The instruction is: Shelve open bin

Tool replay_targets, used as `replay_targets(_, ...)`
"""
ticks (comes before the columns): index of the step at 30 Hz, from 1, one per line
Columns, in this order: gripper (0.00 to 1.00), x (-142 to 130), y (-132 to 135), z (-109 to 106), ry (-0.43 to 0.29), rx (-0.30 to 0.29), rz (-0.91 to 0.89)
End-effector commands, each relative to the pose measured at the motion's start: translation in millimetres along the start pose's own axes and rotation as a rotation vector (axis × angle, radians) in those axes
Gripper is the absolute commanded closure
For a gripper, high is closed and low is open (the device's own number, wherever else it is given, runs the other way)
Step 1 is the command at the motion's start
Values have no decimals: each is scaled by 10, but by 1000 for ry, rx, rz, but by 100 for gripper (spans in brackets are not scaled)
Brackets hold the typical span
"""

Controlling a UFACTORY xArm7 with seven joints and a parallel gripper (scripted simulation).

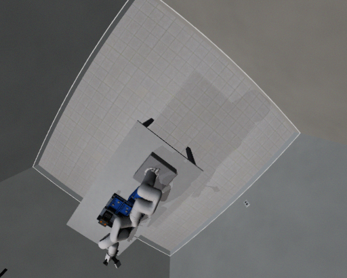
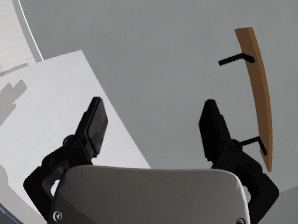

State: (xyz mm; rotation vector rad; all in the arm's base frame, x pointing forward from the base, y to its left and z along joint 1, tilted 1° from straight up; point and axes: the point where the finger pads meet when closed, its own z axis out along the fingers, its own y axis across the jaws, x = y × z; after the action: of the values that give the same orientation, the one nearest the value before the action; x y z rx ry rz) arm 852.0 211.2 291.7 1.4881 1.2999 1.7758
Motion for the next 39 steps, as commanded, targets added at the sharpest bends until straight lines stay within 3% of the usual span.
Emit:
replay_targets(1,0,108,-36,-361,-6,-9,-2)
replay_targets(2,0,131,-55,-457,-6,-9,-2)
replay_targets(14,0,131,-55,-457,-6,-9,-2)
replay_targets(15,0,165,-67,-568,31,28,1)
replay_targets(19,0,257,-145,-949,-7,-10,-2)
replay_targets(31,0,257,-145,-949,-7,-10,-2)
replay_targets(36,0,373,-244,-1423,-7,-10,-2)
replay_targets(39,0,373,-244,-1423,-7,-10,-2)
